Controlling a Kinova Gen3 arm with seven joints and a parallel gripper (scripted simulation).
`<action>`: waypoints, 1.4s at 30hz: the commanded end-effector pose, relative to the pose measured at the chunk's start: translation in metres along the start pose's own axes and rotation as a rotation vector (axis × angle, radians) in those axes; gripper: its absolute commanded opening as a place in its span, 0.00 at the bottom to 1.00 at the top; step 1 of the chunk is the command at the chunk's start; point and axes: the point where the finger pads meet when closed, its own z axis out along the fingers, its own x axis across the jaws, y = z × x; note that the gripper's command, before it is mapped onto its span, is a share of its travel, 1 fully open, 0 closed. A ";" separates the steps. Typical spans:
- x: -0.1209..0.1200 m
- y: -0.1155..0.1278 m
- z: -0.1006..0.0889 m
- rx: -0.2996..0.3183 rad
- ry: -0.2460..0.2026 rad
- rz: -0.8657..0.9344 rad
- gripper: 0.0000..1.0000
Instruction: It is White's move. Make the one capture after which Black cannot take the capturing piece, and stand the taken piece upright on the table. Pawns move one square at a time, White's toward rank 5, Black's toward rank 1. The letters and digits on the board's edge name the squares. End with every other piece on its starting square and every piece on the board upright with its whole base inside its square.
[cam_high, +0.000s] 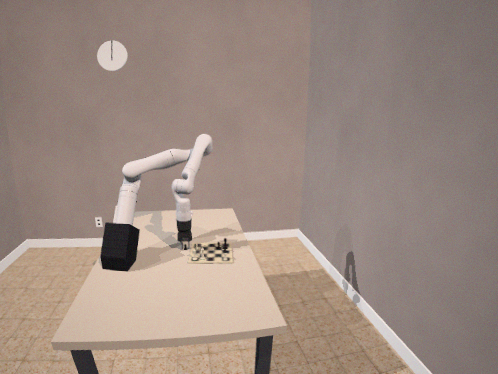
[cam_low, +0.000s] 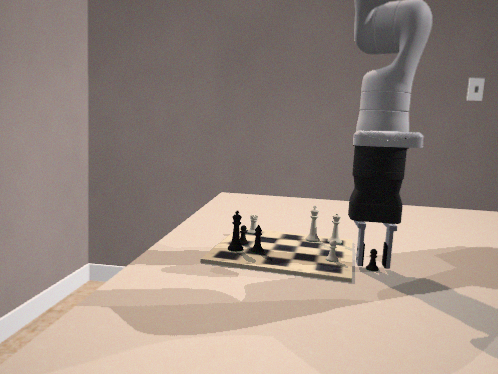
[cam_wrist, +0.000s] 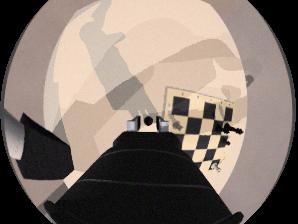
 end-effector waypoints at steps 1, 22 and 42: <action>0.000 0.000 0.000 0.000 0.001 0.000 0.68; 0.000 0.000 -0.047 0.000 0.001 0.000 0.68; 0.000 0.000 -0.090 0.000 0.001 0.000 0.68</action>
